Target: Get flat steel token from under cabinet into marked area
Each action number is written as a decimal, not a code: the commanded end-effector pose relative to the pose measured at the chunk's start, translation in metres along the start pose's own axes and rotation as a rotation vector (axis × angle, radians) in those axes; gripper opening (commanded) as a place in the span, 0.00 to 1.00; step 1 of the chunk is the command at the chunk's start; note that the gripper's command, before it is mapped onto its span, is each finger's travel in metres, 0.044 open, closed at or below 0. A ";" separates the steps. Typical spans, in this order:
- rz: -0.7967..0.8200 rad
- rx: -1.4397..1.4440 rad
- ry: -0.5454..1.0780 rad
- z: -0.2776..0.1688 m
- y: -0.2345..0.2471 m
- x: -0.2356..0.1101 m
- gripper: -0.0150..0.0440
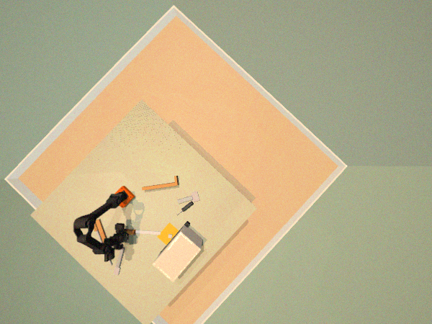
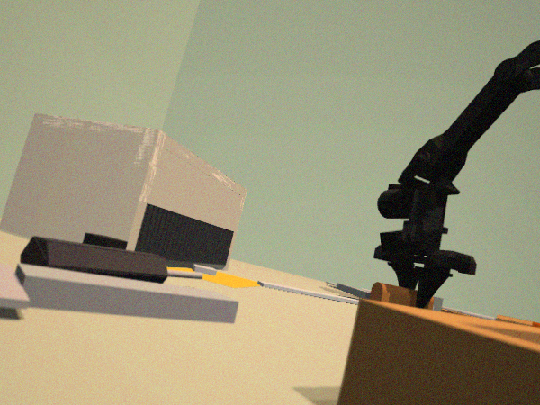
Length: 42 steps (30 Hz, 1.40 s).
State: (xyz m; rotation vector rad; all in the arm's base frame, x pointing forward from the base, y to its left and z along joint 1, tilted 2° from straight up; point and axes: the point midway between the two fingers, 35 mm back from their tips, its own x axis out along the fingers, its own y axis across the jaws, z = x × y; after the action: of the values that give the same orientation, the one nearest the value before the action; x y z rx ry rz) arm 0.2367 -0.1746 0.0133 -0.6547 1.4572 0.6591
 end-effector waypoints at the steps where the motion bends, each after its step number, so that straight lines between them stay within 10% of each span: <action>1: -0.005 -0.017 -0.006 0.000 -0.004 -0.001 0.25; 42: -0.009 -0.046 -0.005 -0.009 -0.040 -0.002 0.25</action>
State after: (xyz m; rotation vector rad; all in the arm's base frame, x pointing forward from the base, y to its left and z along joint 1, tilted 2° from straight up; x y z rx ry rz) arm 0.2561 -0.2033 0.0126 -0.6842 1.4460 0.6967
